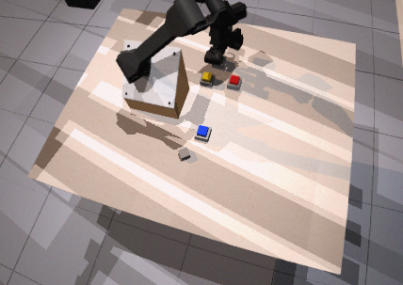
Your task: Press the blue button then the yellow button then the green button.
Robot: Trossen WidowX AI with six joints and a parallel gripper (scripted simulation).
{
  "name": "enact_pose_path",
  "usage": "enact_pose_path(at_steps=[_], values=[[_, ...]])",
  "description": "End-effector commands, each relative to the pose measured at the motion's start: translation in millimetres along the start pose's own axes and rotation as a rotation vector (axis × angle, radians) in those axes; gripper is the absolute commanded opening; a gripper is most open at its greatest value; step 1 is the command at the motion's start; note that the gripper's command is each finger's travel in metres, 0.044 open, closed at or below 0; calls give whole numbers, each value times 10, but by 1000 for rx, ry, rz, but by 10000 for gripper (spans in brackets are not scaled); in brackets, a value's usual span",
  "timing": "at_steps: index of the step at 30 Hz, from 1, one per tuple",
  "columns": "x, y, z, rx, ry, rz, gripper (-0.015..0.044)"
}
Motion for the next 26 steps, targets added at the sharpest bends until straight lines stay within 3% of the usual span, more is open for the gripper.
enact_pose_path(at_steps=[1,6,9,14,20,25,26], values=[[-16,14,-9,-7,-6,1,20],[-16,14,-9,-7,-6,1,20],[-12,-278,-1,-4,-6,1,20],[-16,-319,-2,-5,-7,1,20],[266,-915,-42,-3,-6,0,178],[276,-942,-46,-3,-6,0,309],[276,-942,-46,-3,-6,0,309]])
Point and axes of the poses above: the point midway between the two fingers, 35 mm back from their tips, its own y axis out along the fingers, its own z axis across the jaws, x = y × z, the point moved 10 cm from there along -y, back along the fingers, and after that the axes turned 8 degrees about -y, right-handed, at the moved point
